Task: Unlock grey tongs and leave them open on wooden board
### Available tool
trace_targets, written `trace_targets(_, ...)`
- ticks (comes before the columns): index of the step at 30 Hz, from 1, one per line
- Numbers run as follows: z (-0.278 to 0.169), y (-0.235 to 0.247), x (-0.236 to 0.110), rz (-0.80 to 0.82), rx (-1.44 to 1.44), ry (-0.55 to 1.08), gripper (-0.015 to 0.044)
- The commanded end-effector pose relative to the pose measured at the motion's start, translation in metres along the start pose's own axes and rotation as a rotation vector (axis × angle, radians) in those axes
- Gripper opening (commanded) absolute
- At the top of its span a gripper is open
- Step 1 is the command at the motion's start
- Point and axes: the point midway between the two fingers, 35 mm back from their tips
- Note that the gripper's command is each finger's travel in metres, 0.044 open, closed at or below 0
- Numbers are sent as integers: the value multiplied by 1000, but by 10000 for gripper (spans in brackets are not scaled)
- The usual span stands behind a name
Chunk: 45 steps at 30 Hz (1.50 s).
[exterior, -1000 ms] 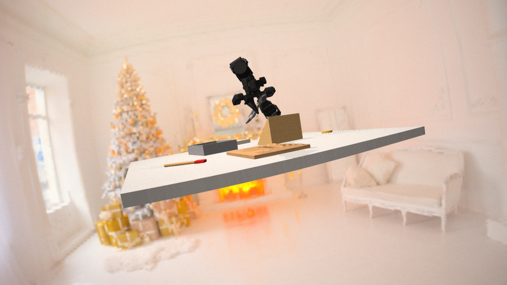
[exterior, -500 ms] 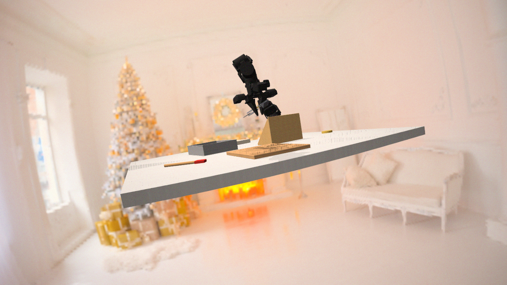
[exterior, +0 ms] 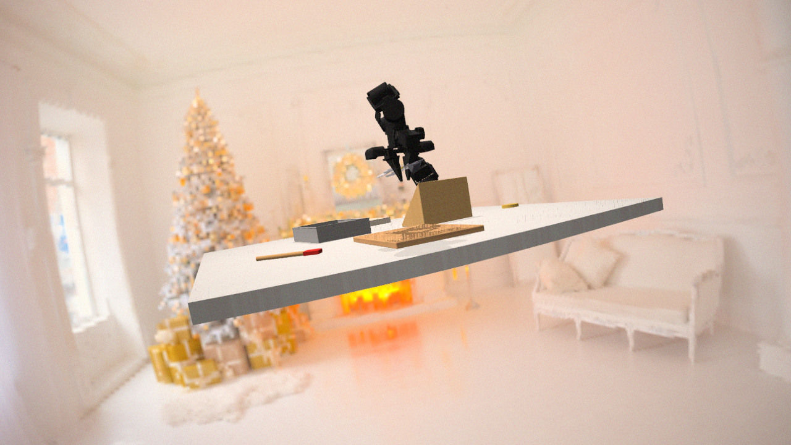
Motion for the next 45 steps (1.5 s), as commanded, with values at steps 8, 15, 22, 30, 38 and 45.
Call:
trace_targets(8,2,-2,8,-11,4,0,-150)
trace_targets(15,3,-4,20,-11,5,0,-150)
trace_targets(22,4,-5,31,-11,5,0,-150)
trace_targets(30,5,-6,44,-11,5,0,-150)
trace_targets(38,5,-6,57,-12,5,0,-150)
trace_targets(45,5,-6,69,-12,5,0,-150)
Point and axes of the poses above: the point midway between the two fingers, 35 mm back from their tips, its own x axis out along the fingers, its own y axis across the jaws, z = x × y, and after that the axes turned 2 degrees about -x, right-handed
